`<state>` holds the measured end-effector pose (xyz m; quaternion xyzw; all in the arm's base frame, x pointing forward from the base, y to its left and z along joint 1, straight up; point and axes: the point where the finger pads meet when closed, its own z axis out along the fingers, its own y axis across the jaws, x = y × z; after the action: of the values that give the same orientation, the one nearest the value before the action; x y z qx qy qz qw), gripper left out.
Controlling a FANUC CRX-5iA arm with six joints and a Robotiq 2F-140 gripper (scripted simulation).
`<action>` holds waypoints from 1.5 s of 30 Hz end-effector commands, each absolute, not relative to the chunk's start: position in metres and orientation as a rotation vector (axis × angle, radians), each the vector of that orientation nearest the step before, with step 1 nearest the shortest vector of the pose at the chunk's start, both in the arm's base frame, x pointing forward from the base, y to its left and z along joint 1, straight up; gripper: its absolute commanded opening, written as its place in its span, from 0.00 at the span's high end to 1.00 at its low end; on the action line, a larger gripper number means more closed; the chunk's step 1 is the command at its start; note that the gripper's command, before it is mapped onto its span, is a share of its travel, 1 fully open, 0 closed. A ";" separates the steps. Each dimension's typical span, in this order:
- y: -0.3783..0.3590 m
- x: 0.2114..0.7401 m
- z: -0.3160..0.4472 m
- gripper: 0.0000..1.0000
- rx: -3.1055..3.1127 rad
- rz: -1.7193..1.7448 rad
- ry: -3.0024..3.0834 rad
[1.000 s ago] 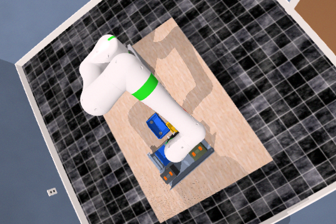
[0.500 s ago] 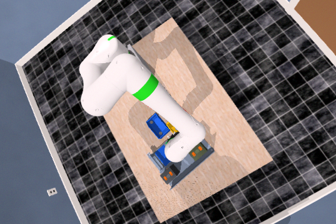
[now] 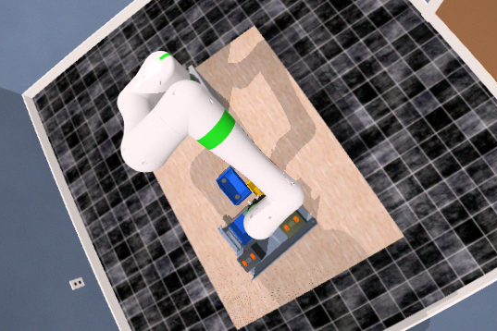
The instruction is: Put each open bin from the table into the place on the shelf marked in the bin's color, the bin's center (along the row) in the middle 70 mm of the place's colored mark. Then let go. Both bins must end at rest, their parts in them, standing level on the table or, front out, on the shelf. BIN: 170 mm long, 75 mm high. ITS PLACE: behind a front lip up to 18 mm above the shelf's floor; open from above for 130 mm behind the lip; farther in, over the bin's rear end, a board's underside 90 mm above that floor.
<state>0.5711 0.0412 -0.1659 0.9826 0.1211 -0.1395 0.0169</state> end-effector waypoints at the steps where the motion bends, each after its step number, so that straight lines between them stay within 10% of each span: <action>1: 0.041 0.571 -0.167 1.00 3.054 -0.433 0.376; 45: 0.041 0.571 -0.173 1.00 3.054 -0.433 0.376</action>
<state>0.5711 0.0412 -0.1728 0.9826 0.1211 -0.1395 0.0169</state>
